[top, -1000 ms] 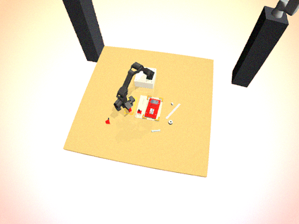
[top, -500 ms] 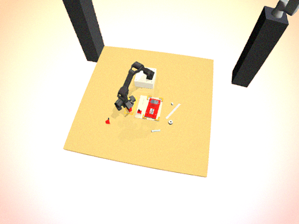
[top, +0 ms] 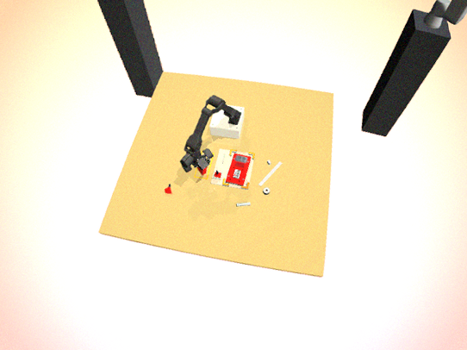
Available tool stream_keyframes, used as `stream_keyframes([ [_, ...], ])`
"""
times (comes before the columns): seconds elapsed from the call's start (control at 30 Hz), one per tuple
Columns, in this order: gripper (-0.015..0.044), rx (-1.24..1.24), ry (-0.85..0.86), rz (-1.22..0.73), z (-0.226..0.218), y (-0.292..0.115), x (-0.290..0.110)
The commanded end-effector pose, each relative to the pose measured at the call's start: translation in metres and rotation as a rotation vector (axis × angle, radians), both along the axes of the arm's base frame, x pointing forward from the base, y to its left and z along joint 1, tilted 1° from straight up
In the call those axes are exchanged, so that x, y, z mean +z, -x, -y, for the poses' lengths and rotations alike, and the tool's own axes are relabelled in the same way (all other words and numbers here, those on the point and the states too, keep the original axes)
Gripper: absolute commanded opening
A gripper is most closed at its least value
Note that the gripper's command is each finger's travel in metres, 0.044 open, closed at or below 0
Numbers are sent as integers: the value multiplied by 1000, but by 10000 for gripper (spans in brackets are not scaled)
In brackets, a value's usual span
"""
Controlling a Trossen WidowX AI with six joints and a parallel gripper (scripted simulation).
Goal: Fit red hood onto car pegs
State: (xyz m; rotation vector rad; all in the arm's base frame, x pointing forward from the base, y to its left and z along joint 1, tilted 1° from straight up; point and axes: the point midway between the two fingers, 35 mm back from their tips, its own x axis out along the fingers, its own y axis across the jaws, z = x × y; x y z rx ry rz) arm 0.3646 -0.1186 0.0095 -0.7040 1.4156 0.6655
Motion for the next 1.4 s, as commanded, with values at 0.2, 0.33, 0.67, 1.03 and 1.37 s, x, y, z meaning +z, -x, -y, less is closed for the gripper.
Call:
stream_keyframes([
  [0.2, 0, -3, -4, -3, -4, 5, -1],
  [0.33, 0, -3, -4, -3, -5, 7, -1],
  [0.67, 0, -3, -4, -3, -9, 11, -2],
  [1.03, 0, -3, -5, -3, -12, 15, 0],
  [1.37, 0, -3, -4, -3, -10, 16, 79],
])
